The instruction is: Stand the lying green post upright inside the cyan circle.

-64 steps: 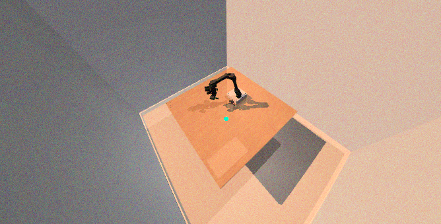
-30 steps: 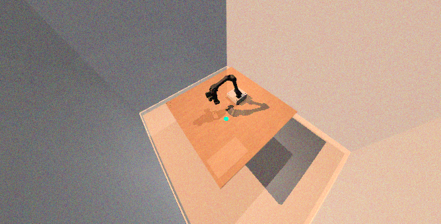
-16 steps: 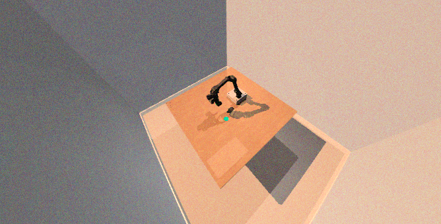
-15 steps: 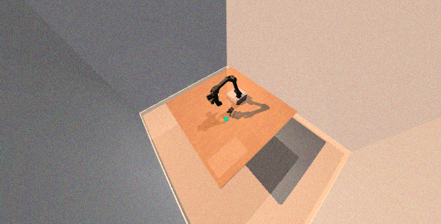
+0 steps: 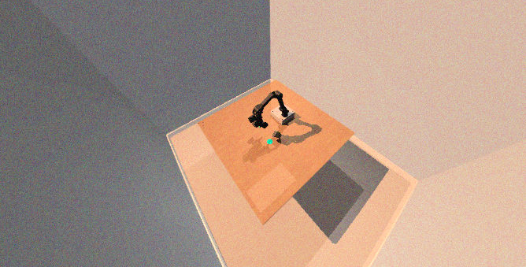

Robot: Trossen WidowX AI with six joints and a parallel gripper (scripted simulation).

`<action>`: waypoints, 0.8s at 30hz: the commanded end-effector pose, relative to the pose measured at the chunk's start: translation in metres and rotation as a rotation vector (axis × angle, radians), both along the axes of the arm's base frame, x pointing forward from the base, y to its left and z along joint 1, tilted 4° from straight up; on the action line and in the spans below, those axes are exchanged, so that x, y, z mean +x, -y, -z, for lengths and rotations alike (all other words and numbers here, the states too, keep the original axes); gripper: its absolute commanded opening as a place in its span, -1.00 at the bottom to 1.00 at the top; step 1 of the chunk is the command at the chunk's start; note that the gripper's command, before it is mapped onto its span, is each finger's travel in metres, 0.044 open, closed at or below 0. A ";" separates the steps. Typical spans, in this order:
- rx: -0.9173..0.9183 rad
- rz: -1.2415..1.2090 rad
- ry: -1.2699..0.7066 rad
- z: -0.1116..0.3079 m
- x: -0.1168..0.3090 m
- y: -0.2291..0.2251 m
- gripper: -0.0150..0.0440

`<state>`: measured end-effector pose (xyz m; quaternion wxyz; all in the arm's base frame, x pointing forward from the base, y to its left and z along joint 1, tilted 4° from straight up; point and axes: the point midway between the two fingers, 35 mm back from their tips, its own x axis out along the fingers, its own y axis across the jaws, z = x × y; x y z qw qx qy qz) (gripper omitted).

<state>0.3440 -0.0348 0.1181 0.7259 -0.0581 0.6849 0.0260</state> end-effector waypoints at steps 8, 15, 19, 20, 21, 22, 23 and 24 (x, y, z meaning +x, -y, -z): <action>-0.014 -0.191 -0.014 0.001 0.004 -0.026 -0.42; -0.022 -0.311 -0.019 0.001 0.005 -0.044 -0.42; -0.026 -0.380 -0.022 0.001 0.006 -0.054 -0.42; -0.027 -0.397 -0.023 0.001 0.006 -0.056 -0.42; -0.029 -0.415 -0.023 0.001 0.006 -0.059 -0.42; -0.030 -0.432 -0.024 0.001 0.006 -0.061 -0.42; -0.031 -0.449 -0.025 0.001 0.006 -0.064 -0.42; -0.032 -0.466 -0.026 0.001 0.006 -0.066 -0.42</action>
